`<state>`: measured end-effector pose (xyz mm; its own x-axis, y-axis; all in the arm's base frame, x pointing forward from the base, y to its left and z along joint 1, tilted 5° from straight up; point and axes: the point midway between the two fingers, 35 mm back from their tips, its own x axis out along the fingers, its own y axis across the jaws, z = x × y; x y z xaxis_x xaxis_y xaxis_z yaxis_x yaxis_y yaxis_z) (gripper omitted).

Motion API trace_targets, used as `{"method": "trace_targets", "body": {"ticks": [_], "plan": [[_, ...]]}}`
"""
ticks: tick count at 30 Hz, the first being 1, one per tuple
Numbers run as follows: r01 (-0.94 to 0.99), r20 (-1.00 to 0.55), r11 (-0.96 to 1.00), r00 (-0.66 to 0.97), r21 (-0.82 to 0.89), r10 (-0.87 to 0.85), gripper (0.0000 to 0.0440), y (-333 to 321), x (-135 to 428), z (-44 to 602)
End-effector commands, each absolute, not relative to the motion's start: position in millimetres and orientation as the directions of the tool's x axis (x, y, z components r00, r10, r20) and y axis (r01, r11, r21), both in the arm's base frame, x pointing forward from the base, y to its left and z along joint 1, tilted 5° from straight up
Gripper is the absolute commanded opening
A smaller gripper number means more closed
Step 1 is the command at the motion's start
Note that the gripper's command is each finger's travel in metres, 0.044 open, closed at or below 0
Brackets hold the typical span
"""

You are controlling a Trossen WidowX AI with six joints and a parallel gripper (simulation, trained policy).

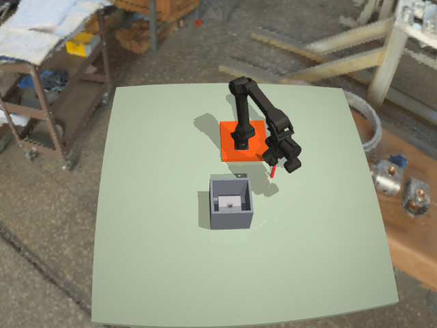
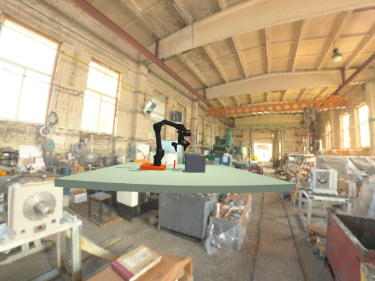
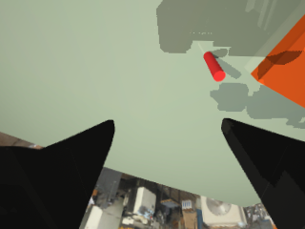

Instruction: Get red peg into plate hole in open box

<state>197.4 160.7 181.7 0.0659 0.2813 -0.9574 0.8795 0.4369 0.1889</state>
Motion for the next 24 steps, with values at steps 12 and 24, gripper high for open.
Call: {"method": "trace_targets", "body": {"ticks": [12, 24], "plan": [[0.896, -0.969, 0.44, -0.163, -0.065, 0.188, 0.044, 137, 152, 124], [0.908, -0.964, 0.398, -0.208, -0.127, 0.167, 0.0437, 128, 143, 85]]}}
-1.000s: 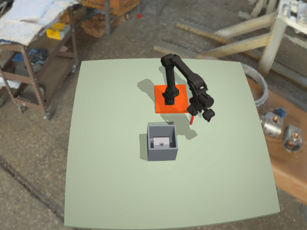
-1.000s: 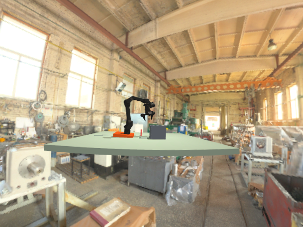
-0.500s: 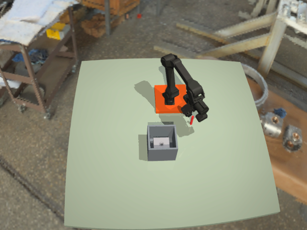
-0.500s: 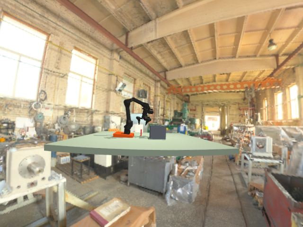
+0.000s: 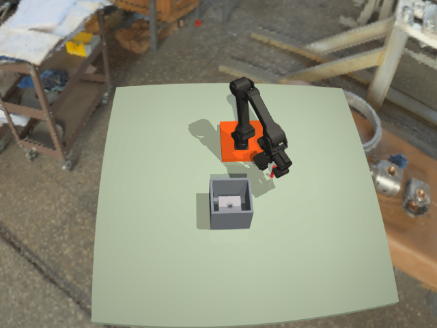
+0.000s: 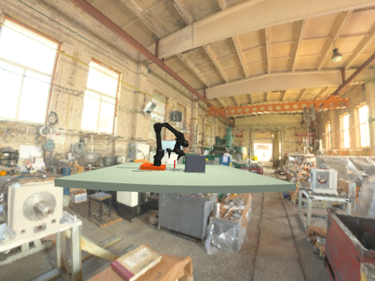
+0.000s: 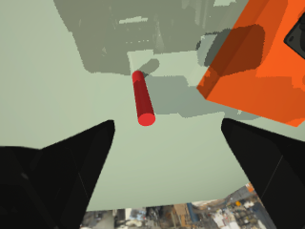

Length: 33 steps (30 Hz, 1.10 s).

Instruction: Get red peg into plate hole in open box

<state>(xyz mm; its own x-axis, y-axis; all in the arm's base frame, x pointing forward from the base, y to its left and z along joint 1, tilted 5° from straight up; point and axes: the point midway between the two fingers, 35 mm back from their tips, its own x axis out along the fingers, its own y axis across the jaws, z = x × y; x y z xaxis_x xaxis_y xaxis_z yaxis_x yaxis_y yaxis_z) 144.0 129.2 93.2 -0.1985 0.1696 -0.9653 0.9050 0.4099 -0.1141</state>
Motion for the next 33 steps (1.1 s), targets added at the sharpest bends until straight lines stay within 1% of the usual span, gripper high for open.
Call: {"method": "trace_targets", "body": {"ticks": [1, 5, 8, 11, 21, 23, 24, 25, 33], "plan": [[0.91, -0.964, 0.395, -0.208, -0.129, 0.166, 0.0436, 128, 142, 82], [0.915, -0.965, 0.381, -0.206, -0.131, 0.161, 0.042, 126, 143, 71], [0.918, -0.966, 0.376, -0.199, -0.125, 0.163, 0.0381, 127, 145, 63], [0.918, -0.966, 0.378, -0.194, -0.119, 0.168, 0.0311, 128, 147, 57], [0.904, -0.963, 0.413, -0.202, -0.112, 0.18, 0.0051, 131, 152, 49], [0.899, -0.96, 0.423, -0.207, -0.111, 0.187, 0.0012, 132, 151, 50], [0.897, -0.959, 0.427, -0.21, -0.112, 0.19, 0.0001, 133, 150, 51], [0.899, -0.958, 0.427, -0.202, -0.099, 0.203, 0.0, 134, 151, 53], [0.902, -0.944, 0.431, -0.15, -0.009, 0.294, 0.0, 143, 154, 73]]}}
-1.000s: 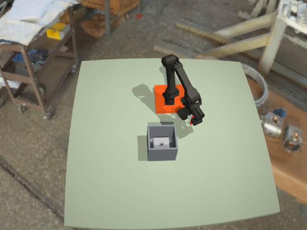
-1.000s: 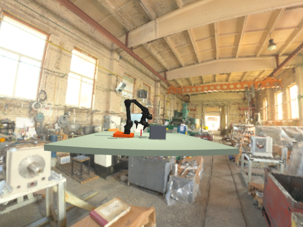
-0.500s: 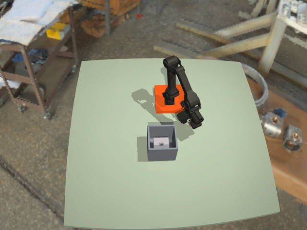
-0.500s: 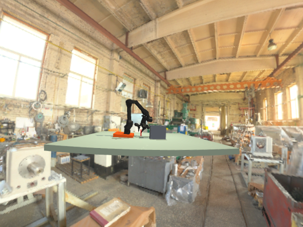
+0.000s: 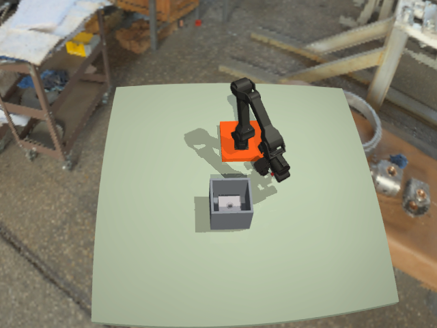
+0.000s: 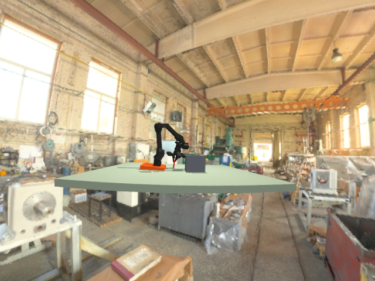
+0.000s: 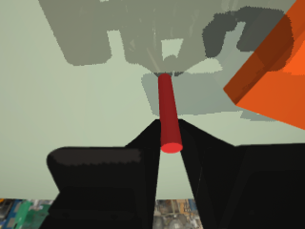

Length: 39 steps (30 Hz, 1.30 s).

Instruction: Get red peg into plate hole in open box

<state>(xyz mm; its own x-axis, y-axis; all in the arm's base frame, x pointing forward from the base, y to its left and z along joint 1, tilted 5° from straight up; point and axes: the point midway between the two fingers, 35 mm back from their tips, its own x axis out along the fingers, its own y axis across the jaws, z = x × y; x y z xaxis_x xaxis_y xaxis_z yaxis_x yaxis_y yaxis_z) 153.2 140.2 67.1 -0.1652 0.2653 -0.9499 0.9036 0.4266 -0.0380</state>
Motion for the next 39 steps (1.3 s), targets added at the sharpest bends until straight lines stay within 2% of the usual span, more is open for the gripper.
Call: {"method": "trace_targets", "body": {"ticks": [1, 21, 39], "plan": [[0.902, -0.942, 0.433, -0.143, 0.002, 0.304, 0.0, 144, 154, 75], [0.861, -0.905, 0.458, 0.006, 0.221, 0.426, 0.0, 144, 167, 136], [0.815, -0.892, 0.415, 0.251, 0.405, 0.377, 0.0, 105, 195, 209]]}}
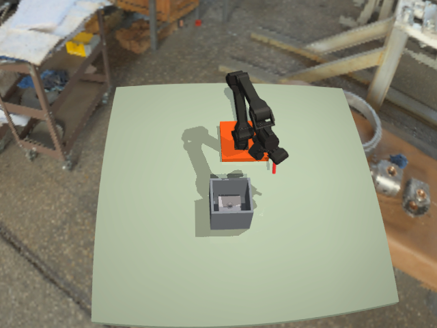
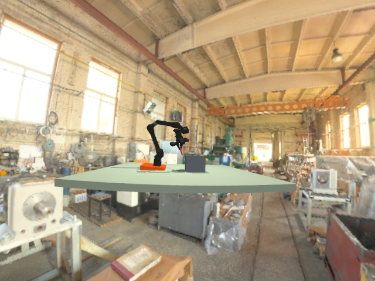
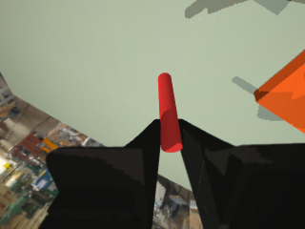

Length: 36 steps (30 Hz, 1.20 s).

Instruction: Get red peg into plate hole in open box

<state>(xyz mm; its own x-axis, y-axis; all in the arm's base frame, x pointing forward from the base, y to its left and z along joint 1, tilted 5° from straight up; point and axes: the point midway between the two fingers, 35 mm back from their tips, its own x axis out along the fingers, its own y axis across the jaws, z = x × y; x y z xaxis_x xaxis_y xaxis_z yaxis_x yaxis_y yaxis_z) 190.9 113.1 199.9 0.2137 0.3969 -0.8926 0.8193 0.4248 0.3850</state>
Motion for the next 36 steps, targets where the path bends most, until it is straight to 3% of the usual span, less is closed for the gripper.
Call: {"method": "trace_targets", "body": {"ticks": [1, 13, 36], "plan": [[0.815, -0.891, 0.409, 0.265, 0.411, 0.367, 0.0, 101, 198, 213], [0.844, -0.901, 0.322, 0.373, 0.429, 0.221, 0.0, 51, 223, 240], [0.932, -0.949, 0.188, 0.292, 0.311, 0.121, 0.0, -25, 263, 225]]}}
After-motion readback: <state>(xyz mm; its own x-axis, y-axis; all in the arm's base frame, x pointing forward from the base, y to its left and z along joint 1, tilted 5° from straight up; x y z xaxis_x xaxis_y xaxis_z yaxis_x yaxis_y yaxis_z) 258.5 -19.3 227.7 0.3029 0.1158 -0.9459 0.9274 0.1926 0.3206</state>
